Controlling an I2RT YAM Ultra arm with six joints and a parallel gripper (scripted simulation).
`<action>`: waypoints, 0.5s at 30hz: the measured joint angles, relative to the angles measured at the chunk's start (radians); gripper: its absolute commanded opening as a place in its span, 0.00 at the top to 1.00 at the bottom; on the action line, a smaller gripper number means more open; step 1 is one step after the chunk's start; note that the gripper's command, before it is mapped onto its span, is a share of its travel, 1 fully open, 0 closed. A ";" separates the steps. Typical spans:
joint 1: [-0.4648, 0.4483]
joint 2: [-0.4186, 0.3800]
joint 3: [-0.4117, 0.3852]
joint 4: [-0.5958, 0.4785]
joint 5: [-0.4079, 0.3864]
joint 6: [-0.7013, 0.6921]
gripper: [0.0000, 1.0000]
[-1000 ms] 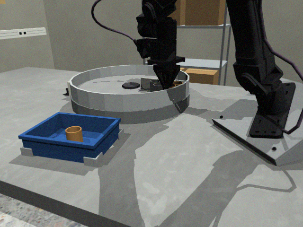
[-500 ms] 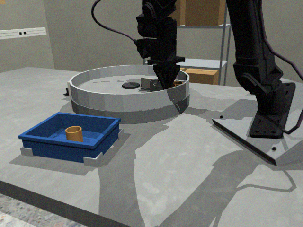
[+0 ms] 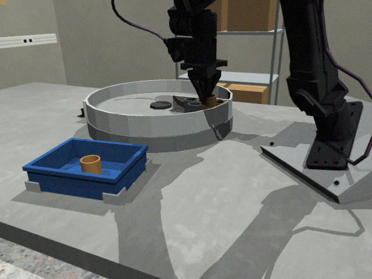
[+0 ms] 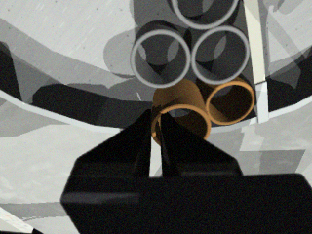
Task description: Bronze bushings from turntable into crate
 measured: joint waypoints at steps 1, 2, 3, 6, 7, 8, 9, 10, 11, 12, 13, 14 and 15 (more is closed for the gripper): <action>-0.006 -0.002 0.010 -0.015 0.000 -0.006 1.00; -0.012 -0.002 0.022 -0.032 -0.002 -0.013 1.00; -0.019 -0.003 0.034 -0.049 -0.004 -0.019 1.00; -0.045 -0.007 0.075 -0.097 -0.002 -0.041 1.00; -0.053 -0.009 0.088 -0.111 -0.002 -0.048 1.00; -0.061 -0.010 0.100 -0.124 -0.002 -0.055 1.00; -0.067 -0.011 0.111 -0.137 -0.002 -0.061 1.00; -0.072 -0.011 0.121 -0.149 -0.002 -0.067 1.00; -0.076 -0.012 0.128 -0.159 -0.002 -0.072 1.00; -0.078 -0.011 0.134 -0.168 -0.002 -0.077 1.00; -0.080 -0.011 0.137 -0.176 -0.002 -0.081 1.00; -0.081 -0.011 0.139 -0.183 -0.002 -0.085 1.00; -0.081 -0.011 0.140 -0.188 -0.002 -0.087 1.00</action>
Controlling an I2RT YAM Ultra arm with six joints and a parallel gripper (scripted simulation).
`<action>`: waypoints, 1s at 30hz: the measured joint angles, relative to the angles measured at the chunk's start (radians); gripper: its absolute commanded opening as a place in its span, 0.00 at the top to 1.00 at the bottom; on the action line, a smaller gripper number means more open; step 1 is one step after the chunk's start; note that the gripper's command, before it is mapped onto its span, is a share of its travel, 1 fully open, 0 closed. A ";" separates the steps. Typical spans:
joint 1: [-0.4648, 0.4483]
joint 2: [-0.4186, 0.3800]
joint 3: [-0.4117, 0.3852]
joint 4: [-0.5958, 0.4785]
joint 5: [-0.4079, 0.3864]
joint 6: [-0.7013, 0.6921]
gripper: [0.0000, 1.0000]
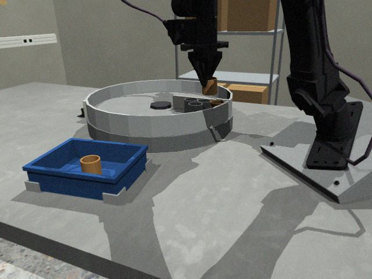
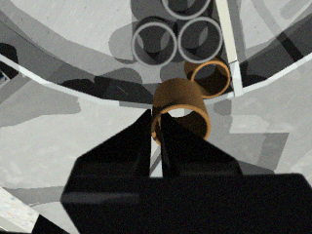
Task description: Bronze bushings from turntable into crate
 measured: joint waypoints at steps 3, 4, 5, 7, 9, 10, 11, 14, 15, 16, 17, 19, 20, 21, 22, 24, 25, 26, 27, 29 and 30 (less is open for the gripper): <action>0.000 0.000 0.000 -0.013 0.000 -0.005 1.00; 0.000 0.000 0.000 -0.016 0.000 -0.007 1.00; 0.000 0.000 0.000 -0.018 0.000 -0.008 1.00; 0.000 0.000 0.000 -0.021 0.000 -0.009 1.00; 0.000 0.000 0.000 -0.021 0.000 -0.009 1.00; 0.000 0.000 0.000 -0.021 0.000 -0.009 1.00; 0.000 0.000 0.000 -0.021 0.000 -0.009 1.00; 0.000 0.000 0.000 -0.021 0.000 -0.009 1.00; 0.000 0.000 0.000 -0.021 0.000 -0.009 1.00; 0.000 0.000 0.000 -0.021 0.000 -0.009 1.00; 0.000 0.000 0.000 -0.021 0.000 -0.009 1.00; 0.000 0.000 0.000 -0.021 0.000 -0.009 1.00; 0.000 0.000 0.000 -0.021 0.000 -0.009 1.00; 0.000 0.000 0.000 -0.021 0.000 -0.009 1.00; 0.000 0.000 0.000 -0.021 0.000 -0.009 1.00; 0.000 0.000 0.000 -0.021 0.000 -0.009 1.00; 0.000 0.000 0.000 -0.021 0.000 -0.009 1.00; 0.000 0.000 0.000 -0.021 0.000 -0.009 1.00; 0.000 0.000 0.000 -0.021 0.000 -0.009 1.00; 0.000 0.000 0.000 -0.021 0.000 -0.009 1.00; 0.000 0.000 0.000 -0.021 0.000 -0.009 1.00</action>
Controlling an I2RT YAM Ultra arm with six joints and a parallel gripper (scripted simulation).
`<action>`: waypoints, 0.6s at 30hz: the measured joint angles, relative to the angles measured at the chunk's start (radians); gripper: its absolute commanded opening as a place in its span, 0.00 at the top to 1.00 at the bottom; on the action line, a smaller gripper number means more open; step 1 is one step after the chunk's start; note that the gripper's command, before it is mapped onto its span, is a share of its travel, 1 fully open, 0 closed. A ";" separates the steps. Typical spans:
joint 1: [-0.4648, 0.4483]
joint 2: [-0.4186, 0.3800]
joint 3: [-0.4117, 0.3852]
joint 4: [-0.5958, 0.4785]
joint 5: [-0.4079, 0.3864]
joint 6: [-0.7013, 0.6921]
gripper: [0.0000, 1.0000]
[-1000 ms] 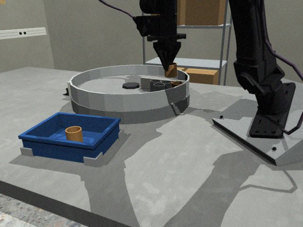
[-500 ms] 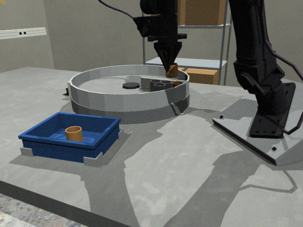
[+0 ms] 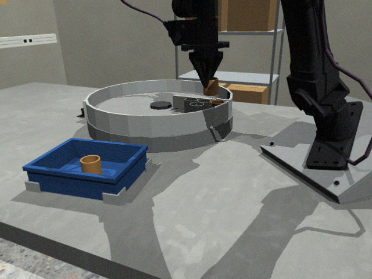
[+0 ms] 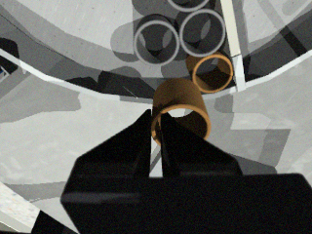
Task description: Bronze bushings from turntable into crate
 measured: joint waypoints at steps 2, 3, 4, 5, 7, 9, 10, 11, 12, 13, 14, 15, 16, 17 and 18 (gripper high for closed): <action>0.000 0.000 0.000 0.000 0.000 0.000 1.00; 0.000 0.000 0.000 0.000 0.000 0.000 1.00; 0.000 0.000 0.000 0.000 0.000 0.000 1.00; 0.000 0.000 0.000 0.000 0.000 0.000 1.00; 0.000 0.000 0.000 0.000 0.000 0.000 1.00; 0.000 0.000 0.000 0.000 0.000 0.000 1.00; 0.000 0.000 0.000 0.000 0.000 0.000 1.00; 0.000 0.000 0.000 0.000 0.000 0.002 1.00; 0.000 0.000 0.000 0.000 0.000 0.003 1.00; 0.001 0.000 0.000 0.000 0.001 0.005 1.00; 0.005 0.000 0.000 0.000 0.000 0.008 1.00; 0.011 0.000 0.000 0.000 0.000 0.011 1.00; 0.019 0.000 0.000 0.000 0.000 0.015 1.00; 0.026 0.000 0.000 0.000 0.001 0.021 1.00; 0.034 -0.003 0.000 0.000 0.002 0.027 1.00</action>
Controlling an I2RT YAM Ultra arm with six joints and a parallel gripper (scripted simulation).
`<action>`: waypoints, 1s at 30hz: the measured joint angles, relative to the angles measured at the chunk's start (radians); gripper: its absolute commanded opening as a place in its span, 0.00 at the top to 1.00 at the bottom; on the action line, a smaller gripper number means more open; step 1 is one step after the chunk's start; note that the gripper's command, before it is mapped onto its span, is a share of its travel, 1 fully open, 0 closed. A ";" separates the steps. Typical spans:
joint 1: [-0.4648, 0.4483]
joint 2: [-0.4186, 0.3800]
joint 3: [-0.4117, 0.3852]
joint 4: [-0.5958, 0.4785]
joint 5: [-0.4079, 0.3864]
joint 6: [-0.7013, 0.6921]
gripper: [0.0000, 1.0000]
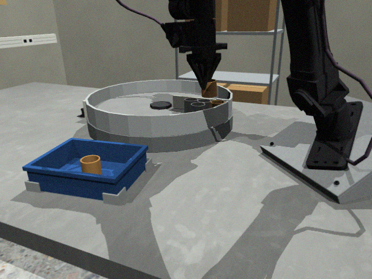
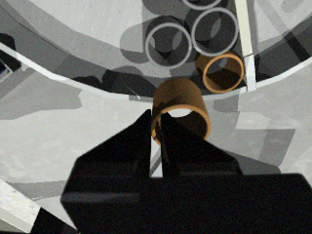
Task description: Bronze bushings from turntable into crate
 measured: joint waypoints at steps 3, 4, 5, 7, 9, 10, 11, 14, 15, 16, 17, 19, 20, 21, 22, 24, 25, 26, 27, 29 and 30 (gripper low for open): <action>0.027 -0.012 0.000 -0.001 0.002 0.021 1.00; 0.034 -0.016 0.000 -0.001 0.002 0.027 1.00; 0.039 -0.019 0.002 -0.003 0.003 0.034 1.00; 0.055 -0.023 0.009 -0.003 0.007 0.053 1.00; 0.082 -0.029 0.017 -0.003 0.010 0.077 1.00; 0.098 -0.033 0.021 -0.003 0.011 0.091 1.00; 0.117 -0.037 0.025 -0.003 0.013 0.106 1.00; 0.179 -0.049 0.042 -0.003 0.019 0.159 1.00; 0.201 -0.052 0.048 -0.003 0.021 0.180 1.00; 0.224 -0.054 0.056 -0.003 0.024 0.201 1.00; 0.248 -0.056 0.064 -0.003 0.027 0.224 1.00; 0.298 -0.058 0.084 -0.003 0.035 0.271 1.00; 0.322 -0.058 0.093 -0.003 0.036 0.291 1.00; 0.338 -0.059 0.099 -0.003 0.036 0.306 1.00; 0.349 -0.060 0.105 -0.005 0.042 0.325 1.00; 0.385 -0.055 0.123 -0.007 0.059 0.370 1.00; 0.410 -0.051 0.135 -0.007 0.067 0.394 1.00; 0.438 -0.046 0.148 -0.007 0.074 0.419 1.00; 0.467 -0.040 0.164 -0.008 0.080 0.444 1.00; 0.528 -0.027 0.198 -0.010 0.094 0.497 1.00; 0.558 -0.019 0.218 -0.011 0.101 0.525 1.00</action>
